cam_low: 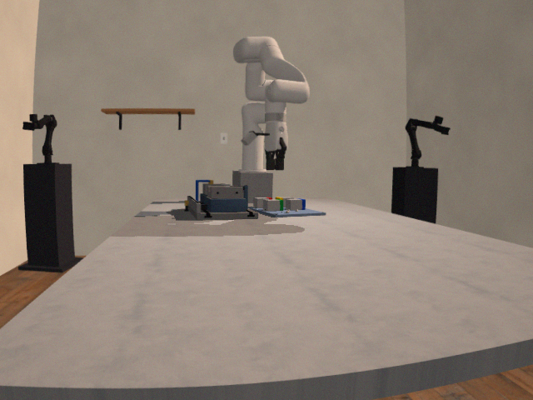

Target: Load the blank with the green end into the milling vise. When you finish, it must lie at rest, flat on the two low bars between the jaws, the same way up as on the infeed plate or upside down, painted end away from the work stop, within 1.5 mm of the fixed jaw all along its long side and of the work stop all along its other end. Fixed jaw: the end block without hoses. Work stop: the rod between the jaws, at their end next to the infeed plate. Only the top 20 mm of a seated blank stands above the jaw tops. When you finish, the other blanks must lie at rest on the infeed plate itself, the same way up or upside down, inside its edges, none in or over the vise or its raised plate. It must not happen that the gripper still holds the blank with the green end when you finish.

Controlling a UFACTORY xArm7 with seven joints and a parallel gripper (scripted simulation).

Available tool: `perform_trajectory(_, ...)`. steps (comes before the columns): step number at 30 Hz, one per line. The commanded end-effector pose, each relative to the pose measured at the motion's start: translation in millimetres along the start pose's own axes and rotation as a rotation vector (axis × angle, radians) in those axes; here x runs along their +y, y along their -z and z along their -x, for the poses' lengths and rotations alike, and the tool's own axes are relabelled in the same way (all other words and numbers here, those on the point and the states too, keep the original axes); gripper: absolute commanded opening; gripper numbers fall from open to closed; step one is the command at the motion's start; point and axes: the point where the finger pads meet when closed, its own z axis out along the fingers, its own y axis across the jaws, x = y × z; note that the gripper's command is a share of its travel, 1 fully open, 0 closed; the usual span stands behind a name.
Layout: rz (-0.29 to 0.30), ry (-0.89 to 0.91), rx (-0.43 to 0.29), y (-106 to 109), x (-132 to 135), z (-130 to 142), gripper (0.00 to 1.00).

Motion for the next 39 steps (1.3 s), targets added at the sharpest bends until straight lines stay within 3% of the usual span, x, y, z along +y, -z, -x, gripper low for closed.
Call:
perform_trajectory(1,0.0,-0.001,0.0,-23,-6,-6,0.75)
perform_trajectory(5,0.0,-0.001,0.001,-46,-12,-12,0.75)
perform_trajectory(39,0.0,-0.001,0.001,-34,-9,-9,0.75)
